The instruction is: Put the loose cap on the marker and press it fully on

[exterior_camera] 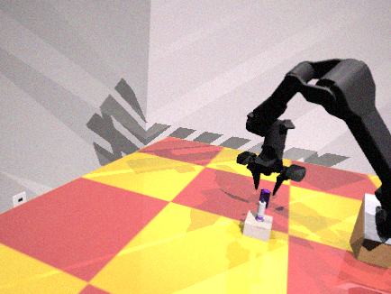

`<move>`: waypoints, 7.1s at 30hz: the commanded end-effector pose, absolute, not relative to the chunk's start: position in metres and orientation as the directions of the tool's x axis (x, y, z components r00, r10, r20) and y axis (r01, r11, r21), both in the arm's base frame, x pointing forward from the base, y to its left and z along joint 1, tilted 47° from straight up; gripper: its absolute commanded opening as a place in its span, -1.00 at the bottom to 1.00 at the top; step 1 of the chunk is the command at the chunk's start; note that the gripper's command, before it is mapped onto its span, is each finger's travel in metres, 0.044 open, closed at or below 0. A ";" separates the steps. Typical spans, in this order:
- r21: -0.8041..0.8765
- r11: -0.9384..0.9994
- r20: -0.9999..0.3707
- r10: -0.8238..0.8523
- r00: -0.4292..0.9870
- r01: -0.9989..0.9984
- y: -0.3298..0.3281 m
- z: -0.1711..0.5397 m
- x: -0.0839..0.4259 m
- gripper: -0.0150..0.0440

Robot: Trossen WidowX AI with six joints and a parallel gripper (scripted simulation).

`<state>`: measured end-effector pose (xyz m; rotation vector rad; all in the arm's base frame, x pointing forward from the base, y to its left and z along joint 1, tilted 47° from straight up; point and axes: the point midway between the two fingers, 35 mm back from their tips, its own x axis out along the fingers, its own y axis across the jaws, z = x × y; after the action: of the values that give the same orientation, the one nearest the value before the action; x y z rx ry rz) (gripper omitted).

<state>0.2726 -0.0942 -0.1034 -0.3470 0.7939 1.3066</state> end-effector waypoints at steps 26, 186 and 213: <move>0.203 0.259 -0.686 0.726 0.051 -0.944 -0.071 -0.124 0.272 -0.14; 0.300 0.339 -0.685 0.727 0.046 -0.892 -0.064 0.068 0.274 0.73; 0.730 0.681 -0.684 0.728 0.049 0.065 -0.059 0.062 0.274 -0.49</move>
<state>0.2732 -0.0589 0.0619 0.6758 1.4467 0.5952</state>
